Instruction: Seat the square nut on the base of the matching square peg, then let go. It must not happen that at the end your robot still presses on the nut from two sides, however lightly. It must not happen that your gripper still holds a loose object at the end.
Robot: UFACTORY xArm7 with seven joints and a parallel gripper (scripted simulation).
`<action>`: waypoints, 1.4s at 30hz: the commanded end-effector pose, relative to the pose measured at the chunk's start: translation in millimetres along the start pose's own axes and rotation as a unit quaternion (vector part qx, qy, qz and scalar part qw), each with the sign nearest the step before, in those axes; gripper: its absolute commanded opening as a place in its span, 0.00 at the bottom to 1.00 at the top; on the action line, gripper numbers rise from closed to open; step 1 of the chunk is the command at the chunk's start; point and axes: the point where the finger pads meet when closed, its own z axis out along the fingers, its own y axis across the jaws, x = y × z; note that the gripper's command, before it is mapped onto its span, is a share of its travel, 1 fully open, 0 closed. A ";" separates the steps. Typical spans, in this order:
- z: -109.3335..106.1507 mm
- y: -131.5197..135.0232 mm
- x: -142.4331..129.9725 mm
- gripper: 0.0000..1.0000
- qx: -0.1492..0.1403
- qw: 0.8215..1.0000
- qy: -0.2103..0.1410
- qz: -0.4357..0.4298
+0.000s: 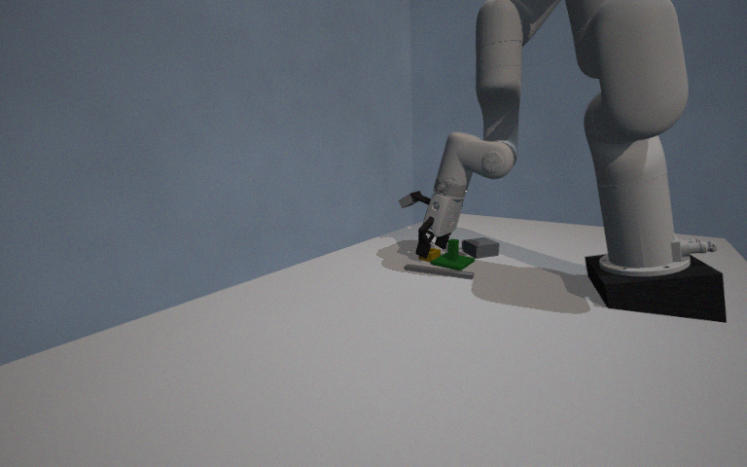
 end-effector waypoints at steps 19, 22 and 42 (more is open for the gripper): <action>-27.7 -0.5 25.8 1.00 0.001 1.000 0.001 0.001; -33.5 -0.3 30.1 1.00 0.001 1.000 0.001 0.001; -67.0 1.6 49.6 1.00 0.001 1.000 0.002 0.000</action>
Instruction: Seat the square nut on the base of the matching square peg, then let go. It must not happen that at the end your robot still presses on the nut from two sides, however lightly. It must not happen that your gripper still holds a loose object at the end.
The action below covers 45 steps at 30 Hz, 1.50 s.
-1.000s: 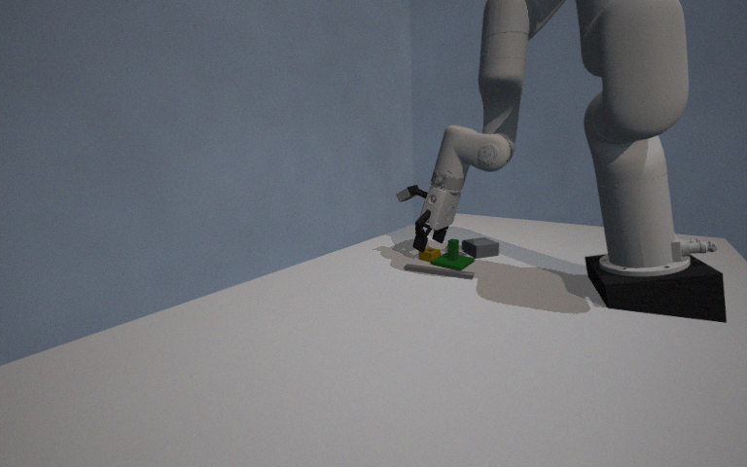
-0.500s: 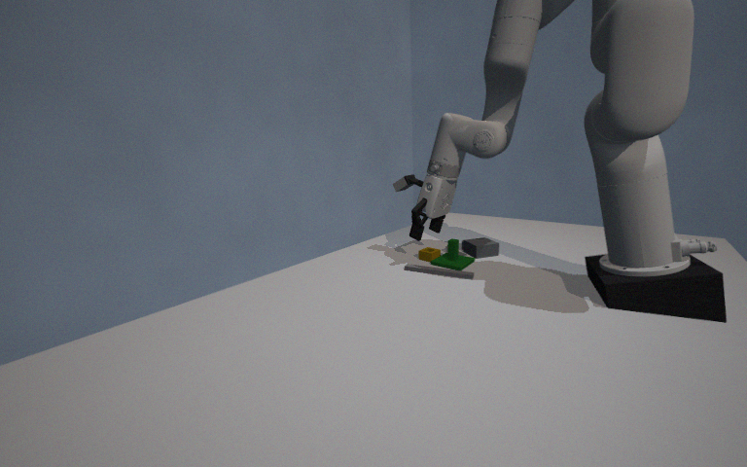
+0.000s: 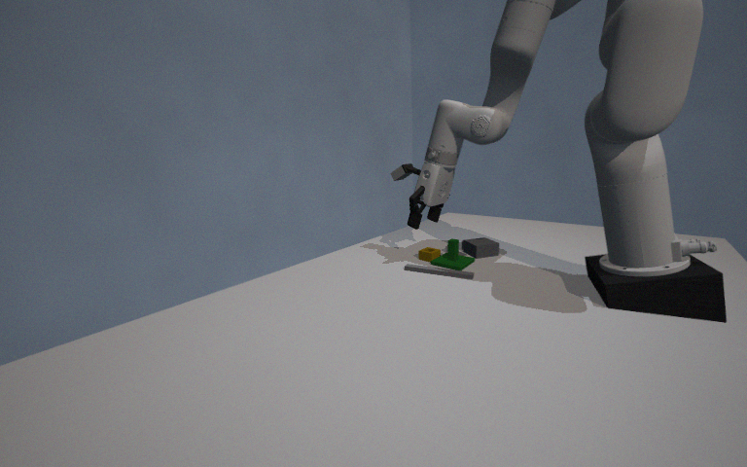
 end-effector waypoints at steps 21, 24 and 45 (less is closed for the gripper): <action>-20.0 1.4 10.2 1.00 -0.001 1.000 0.001 -0.001; -20.2 1.4 10.3 1.00 -0.001 1.000 0.001 -0.001; -46.9 2.8 -0.8 1.00 -0.005 0.994 -0.110 0.000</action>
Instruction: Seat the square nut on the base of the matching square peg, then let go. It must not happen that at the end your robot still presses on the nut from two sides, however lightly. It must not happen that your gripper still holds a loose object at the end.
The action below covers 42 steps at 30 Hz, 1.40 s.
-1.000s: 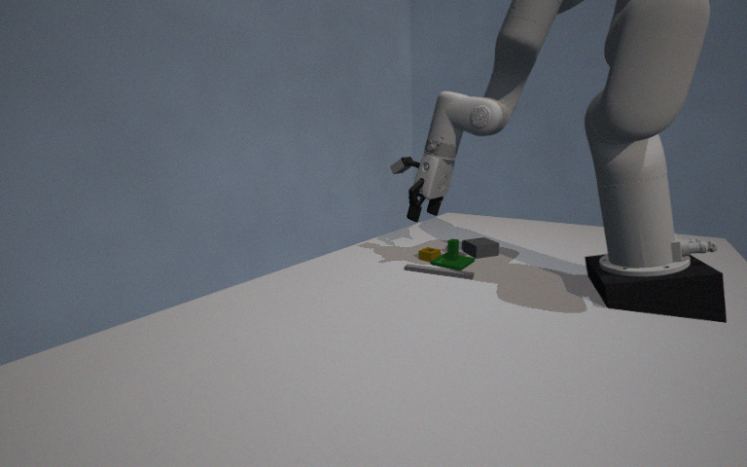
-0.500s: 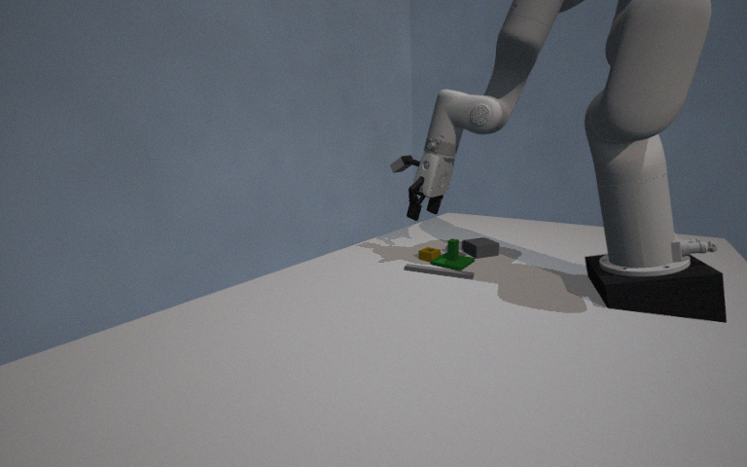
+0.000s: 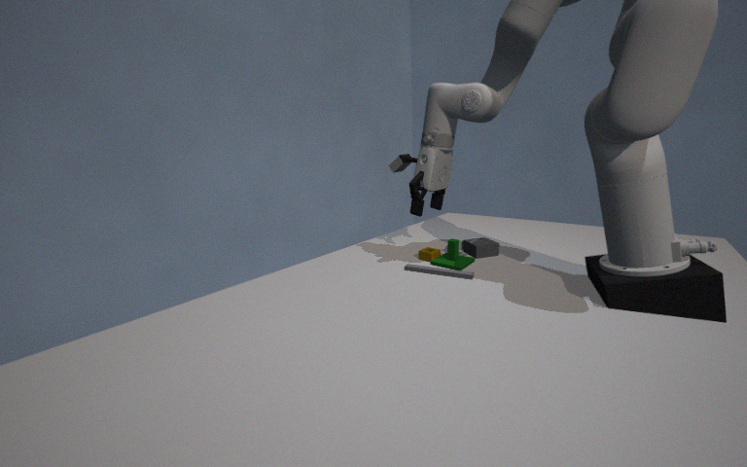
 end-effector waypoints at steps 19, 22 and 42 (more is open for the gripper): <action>-29.5 -1.8 -14.4 1.00 0.006 0.996 -0.095 -0.002; -29.5 -1.8 -14.4 1.00 0.006 0.996 -0.095 -0.002; 28.5 1.0 -16.9 0.60 0.012 0.992 -0.093 -0.081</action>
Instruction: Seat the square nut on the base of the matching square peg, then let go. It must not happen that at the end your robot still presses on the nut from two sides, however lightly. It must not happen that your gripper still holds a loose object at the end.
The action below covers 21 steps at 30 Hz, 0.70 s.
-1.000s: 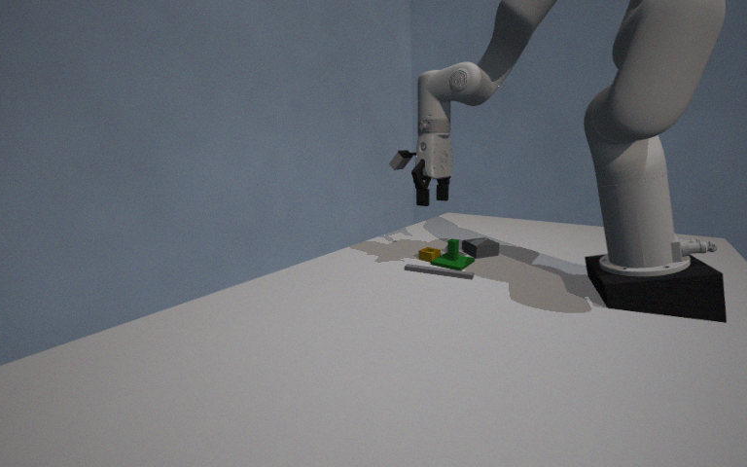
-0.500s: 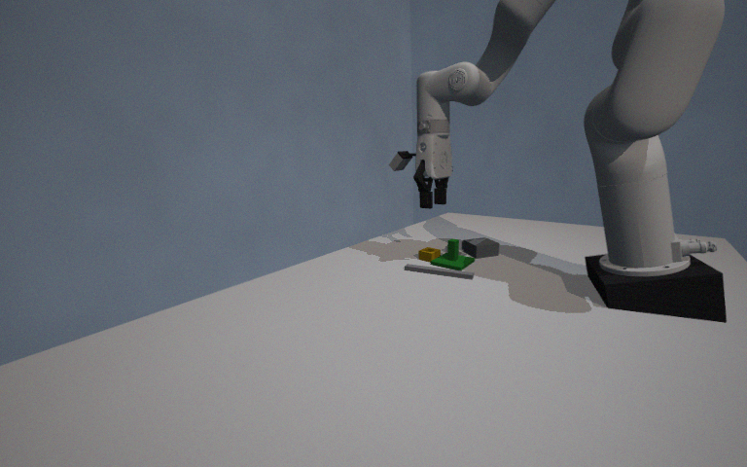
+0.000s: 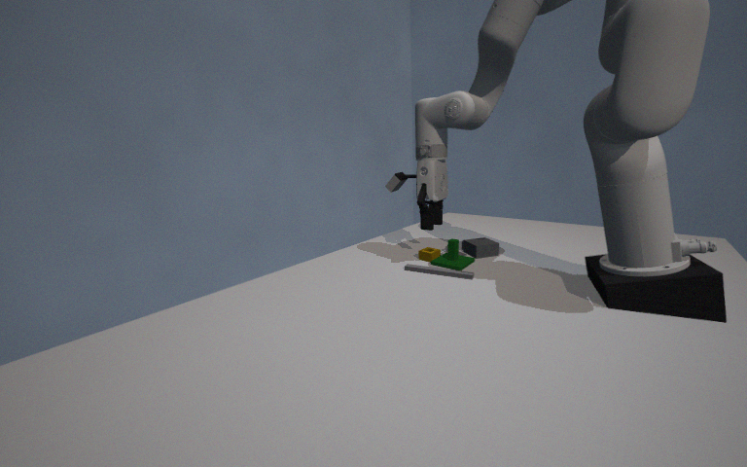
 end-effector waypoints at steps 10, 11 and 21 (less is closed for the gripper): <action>2.5 -0.5 2.9 0.60 0.002 1.000 0.002 -0.002; 3.1 -0.7 3.0 0.60 0.003 1.000 0.002 -0.002; 12.9 -3.4 4.3 0.60 0.008 1.000 0.002 -0.003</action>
